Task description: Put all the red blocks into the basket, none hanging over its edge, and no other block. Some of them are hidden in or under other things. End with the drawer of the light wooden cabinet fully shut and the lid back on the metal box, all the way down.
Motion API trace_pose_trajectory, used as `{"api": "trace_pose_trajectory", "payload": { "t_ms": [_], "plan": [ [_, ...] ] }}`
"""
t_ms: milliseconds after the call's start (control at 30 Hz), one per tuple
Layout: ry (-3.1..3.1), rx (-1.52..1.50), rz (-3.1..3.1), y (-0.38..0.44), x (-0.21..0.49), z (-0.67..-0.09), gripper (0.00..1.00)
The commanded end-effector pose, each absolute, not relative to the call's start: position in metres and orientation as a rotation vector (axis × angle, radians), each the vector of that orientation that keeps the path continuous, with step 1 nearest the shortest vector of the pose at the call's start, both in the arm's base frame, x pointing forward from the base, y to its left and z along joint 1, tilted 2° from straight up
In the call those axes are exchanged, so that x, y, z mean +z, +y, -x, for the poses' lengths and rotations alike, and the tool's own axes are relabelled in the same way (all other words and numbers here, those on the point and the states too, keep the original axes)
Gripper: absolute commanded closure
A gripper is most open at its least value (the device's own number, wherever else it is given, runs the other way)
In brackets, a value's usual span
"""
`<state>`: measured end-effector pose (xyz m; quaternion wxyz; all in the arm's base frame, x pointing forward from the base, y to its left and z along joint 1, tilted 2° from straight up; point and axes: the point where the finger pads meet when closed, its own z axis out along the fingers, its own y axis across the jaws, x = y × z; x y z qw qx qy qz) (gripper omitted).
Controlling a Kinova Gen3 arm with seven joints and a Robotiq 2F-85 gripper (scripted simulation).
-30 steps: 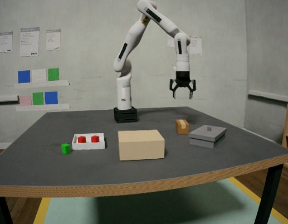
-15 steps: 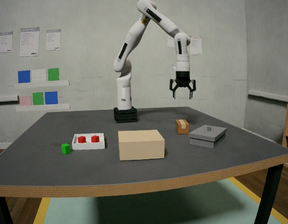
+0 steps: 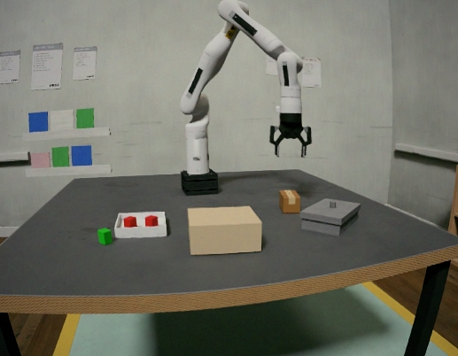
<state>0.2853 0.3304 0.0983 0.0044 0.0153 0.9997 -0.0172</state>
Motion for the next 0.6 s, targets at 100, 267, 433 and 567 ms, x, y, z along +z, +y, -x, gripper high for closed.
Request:
{"api": "trace_pose_trajectory", "payload": {
  "t_ms": [100,267,433,567],
  "plan": [
    [3.131,-0.052,-0.047,0.331,0.097,-0.286,0.07],
    [3.131,-0.054,-0.046,0.331,0.093,-0.285,0.07],
    [3.131,-0.054,-0.046,0.330,0.088,-0.285,0.07],
    [3.131,-0.054,-0.046,0.330,0.080,-0.285,0.07]
  ]
}}
